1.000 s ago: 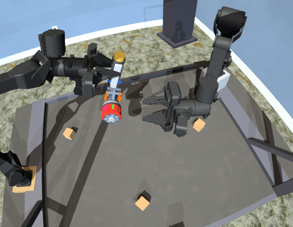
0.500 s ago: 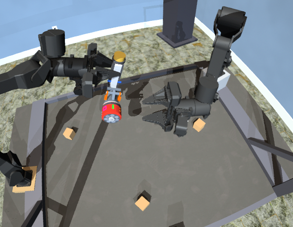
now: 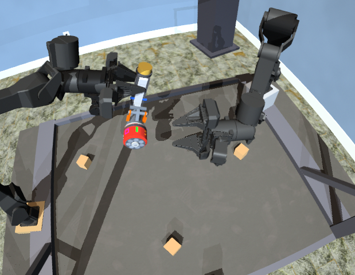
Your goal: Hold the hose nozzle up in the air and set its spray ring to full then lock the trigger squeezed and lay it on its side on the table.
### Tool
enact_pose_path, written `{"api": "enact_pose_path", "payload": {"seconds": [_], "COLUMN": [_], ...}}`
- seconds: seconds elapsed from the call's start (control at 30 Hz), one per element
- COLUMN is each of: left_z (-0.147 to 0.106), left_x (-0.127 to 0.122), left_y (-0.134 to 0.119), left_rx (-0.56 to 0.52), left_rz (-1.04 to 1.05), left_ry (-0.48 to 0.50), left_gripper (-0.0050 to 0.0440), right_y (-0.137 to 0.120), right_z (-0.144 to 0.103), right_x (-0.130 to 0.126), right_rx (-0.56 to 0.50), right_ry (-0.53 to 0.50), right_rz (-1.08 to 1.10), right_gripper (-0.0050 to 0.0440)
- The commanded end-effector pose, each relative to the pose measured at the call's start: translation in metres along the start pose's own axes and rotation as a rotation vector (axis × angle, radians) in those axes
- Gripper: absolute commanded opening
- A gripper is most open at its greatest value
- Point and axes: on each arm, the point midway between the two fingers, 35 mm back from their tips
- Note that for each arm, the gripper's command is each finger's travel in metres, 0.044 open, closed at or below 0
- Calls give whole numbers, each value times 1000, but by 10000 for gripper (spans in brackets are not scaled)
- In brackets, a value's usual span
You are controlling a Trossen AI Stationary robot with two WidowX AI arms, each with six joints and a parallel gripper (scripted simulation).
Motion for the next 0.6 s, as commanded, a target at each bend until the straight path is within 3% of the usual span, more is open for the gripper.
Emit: {"api": "enact_pose_path", "payload": {"seconds": [0.0,0.37,0.57], "left_z": [-5,-5,-5], "left_x": [0,0,0], "left_y": [-14,-14,-14], "left_rx": [30,30,30], "left_rz": [19,19,19], "left_ry": [-7,-7,-7], "left_gripper": [167,167,167], "right_y": [1,6,17], "right_z": [1,6,14], "right_x": [-6,-11,-17], "right_rx": [3,-2,-17], "right_ry": [-12,3,70], "right_rz": [13,22,24], "right_gripper": [410,410,410]}}
Point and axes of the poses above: on each arm, the point midway between the two fingers, 35 mm back from their tips, its own z axis out along the fingers, its own x axis across the jaws, y = z × x, and after that the axes turned 5 degrees about z, right-handed
